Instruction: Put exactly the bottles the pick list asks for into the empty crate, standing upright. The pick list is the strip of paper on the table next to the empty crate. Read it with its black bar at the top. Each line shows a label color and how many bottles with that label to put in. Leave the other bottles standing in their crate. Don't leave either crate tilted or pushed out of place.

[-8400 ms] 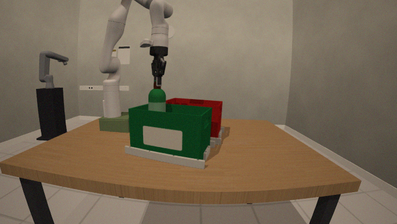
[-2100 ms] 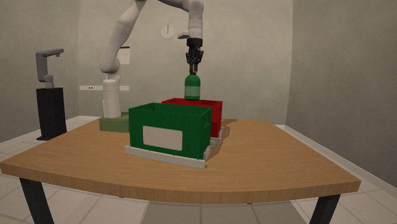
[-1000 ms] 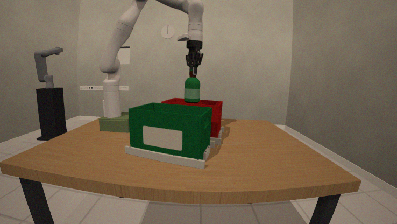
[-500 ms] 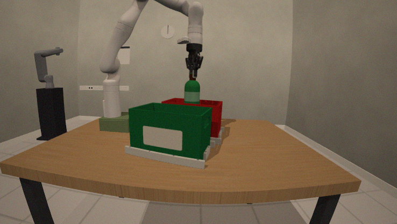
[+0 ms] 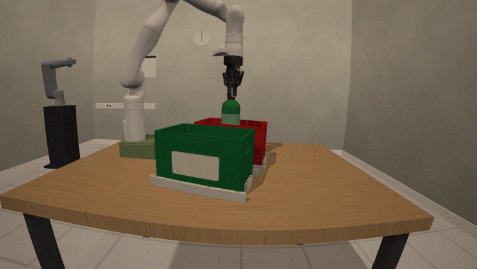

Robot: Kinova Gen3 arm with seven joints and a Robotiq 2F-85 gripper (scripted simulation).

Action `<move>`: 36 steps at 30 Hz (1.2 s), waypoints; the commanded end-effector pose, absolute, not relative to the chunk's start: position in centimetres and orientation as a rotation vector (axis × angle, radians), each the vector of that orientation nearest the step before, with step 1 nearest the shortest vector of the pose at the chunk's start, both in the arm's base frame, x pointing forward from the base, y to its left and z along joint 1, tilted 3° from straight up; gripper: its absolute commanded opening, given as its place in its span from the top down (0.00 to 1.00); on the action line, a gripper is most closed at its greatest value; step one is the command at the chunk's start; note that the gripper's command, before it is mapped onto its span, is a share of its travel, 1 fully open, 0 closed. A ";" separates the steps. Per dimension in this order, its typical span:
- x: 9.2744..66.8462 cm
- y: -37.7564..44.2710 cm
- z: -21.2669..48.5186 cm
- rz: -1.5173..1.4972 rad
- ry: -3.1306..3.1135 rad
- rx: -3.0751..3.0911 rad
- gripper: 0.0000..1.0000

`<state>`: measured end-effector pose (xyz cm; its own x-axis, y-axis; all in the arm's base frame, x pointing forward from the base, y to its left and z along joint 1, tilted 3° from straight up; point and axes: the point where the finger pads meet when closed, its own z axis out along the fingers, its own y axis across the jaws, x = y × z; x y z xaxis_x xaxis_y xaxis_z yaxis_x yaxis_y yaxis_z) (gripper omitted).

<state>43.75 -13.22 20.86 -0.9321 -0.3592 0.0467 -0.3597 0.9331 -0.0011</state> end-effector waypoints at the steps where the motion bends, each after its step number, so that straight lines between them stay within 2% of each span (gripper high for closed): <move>1: 43.8 -13.2 20.8 0.016 -3.046 0.567 0.90; 36: 43.7 -13.3 17.8 0.016 -3.046 0.567 0.90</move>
<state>43.61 -13.27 17.73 -0.9321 -0.3593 0.0469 -0.3597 0.9331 -0.0009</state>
